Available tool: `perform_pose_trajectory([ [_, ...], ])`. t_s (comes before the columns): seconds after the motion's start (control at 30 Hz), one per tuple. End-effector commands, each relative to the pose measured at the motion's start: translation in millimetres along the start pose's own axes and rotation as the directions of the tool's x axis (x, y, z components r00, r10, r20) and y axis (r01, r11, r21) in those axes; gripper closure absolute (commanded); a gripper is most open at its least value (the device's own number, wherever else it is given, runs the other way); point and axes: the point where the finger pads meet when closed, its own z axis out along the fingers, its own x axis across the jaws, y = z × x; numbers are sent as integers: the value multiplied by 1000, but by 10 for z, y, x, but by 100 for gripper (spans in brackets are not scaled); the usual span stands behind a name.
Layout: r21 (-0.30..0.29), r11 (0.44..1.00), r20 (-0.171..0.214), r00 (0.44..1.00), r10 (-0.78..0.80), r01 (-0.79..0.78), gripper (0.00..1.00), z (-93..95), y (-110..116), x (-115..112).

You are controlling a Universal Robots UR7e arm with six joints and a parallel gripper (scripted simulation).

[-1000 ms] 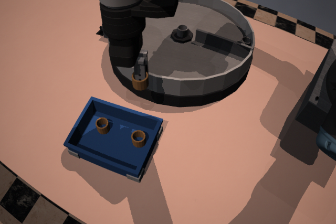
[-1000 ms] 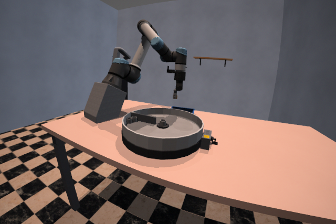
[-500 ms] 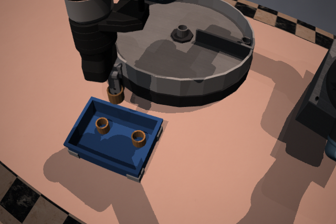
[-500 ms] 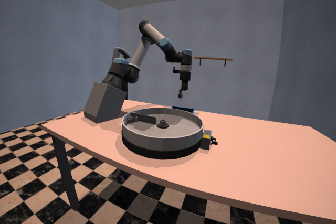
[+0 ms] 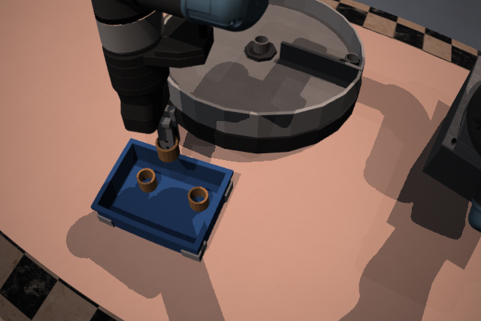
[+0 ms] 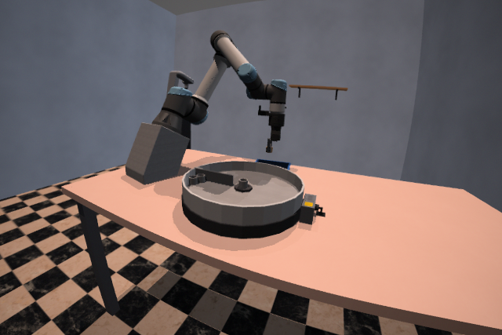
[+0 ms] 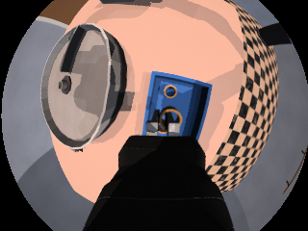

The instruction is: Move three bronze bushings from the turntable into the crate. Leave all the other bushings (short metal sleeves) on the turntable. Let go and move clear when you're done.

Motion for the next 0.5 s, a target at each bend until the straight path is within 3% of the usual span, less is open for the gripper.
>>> perform_pose_trajectory([
  [0.0, -2, 1000, 1, 1000, 0, 0, 100, 1, 6, -1],
  [0.07, -2, 1000, 1, 1000, 0, 0, 100, 1, 6, -1],
  [0.23, -1, 1000, 1, 1000, 0, 0, 100, 295, 14, 4],
  [0.47, -1, 1000, 1, 1000, 0, 0, 100, 295, 14, 4],
])
